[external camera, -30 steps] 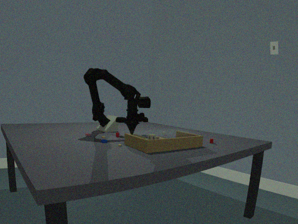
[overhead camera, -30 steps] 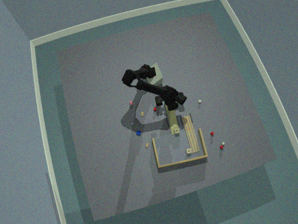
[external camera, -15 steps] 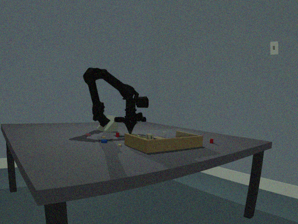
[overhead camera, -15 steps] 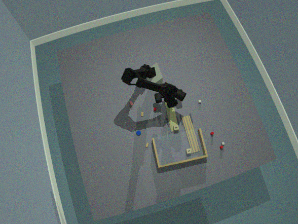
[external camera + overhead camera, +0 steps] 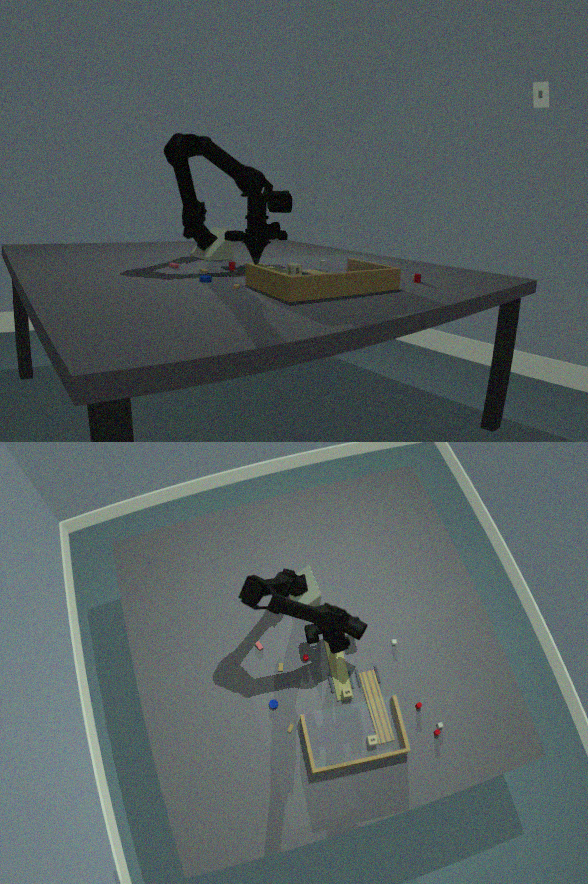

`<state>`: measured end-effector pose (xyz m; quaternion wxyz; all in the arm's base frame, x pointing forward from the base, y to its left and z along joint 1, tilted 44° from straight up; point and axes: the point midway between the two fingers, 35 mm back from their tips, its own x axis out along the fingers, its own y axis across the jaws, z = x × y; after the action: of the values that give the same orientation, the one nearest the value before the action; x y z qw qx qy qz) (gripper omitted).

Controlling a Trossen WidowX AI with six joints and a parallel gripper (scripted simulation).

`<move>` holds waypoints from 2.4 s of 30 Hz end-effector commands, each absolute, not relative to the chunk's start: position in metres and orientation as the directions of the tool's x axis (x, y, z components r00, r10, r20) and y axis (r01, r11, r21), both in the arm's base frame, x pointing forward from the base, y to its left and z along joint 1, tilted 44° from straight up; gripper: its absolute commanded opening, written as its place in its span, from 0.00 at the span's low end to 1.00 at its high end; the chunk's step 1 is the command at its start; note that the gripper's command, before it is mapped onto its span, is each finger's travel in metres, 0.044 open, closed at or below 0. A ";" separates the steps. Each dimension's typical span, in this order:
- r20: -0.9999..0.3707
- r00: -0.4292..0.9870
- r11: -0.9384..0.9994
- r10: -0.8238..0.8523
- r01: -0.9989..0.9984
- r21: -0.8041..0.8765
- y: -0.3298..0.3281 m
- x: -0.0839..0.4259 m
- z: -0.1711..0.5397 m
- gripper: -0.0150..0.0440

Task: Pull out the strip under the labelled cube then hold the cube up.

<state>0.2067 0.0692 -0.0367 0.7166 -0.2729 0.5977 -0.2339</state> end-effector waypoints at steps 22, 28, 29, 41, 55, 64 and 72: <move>-0.727 0.148 0.735 -0.671 0.002 -0.678 0.063 0.199 -0.040 0.25; -0.729 0.175 0.741 -0.662 0.008 -0.671 0.071 0.206 -0.035 0.25; -0.729 0.170 0.741 -0.663 0.007 -0.672 0.076 0.206 -0.031 0.25; -0.728 0.149 0.736 -0.669 0.004 -0.677 0.099 0.222 -0.005 0.43; -0.728 0.150 0.737 -0.669 0.006 -0.676 0.110 0.265 0.004 1.00; -0.728 0.151 0.737 -0.669 0.007 -0.676 0.116 0.294 0.011 1.00; -0.727 0.152 0.737 -0.669 0.008 -0.676 0.122 0.320 0.016 1.00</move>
<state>0.3073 0.1210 0.0143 0.7099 -0.2699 0.6055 -0.2380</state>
